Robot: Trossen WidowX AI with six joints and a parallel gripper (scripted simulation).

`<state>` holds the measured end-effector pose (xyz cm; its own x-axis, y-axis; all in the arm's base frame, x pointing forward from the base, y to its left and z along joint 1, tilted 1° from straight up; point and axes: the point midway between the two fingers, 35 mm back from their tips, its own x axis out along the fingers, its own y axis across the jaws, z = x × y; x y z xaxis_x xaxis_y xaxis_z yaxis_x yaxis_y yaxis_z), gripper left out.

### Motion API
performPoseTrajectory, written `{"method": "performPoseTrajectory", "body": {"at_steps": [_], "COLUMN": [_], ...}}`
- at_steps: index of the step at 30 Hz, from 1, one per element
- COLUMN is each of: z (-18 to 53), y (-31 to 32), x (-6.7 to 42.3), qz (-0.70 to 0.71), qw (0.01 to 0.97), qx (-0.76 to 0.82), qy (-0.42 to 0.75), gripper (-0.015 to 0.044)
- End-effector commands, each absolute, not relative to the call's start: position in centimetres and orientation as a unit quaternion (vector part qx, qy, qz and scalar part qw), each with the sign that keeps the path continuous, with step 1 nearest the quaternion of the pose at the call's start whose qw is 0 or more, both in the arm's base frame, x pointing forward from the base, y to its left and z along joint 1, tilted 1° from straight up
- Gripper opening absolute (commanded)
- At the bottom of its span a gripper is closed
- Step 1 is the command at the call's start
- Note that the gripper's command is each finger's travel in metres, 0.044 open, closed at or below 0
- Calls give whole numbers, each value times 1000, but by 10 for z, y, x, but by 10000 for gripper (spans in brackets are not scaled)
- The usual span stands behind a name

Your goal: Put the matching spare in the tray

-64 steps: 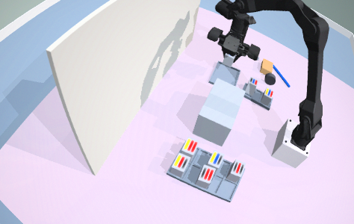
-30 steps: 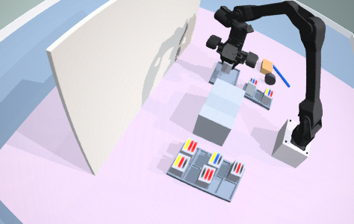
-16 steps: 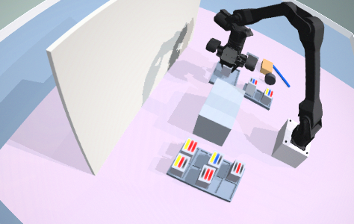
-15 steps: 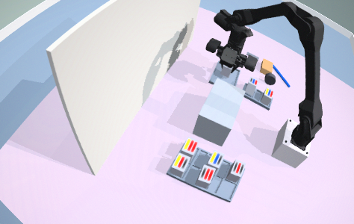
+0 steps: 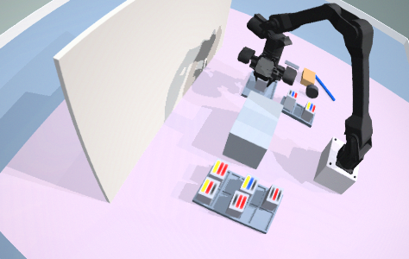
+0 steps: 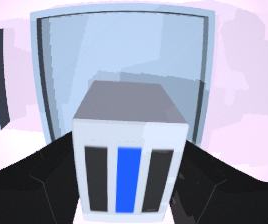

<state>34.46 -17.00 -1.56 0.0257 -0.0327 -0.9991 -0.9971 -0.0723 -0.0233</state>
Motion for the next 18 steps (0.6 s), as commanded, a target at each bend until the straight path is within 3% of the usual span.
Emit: {"method": "performPoseTrajectory", "body": {"at_steps": [1, 12, 18], "z": [-15, -15, 65], "y": [-170, -170, -169], "x": [345, 345, 345], "qz": [503, 503, 503], "qw": [479, 479, 480], "qx": [-532, -532, -533], "qy": [484, 484, 482], "gripper": [157, 440, 440]}}
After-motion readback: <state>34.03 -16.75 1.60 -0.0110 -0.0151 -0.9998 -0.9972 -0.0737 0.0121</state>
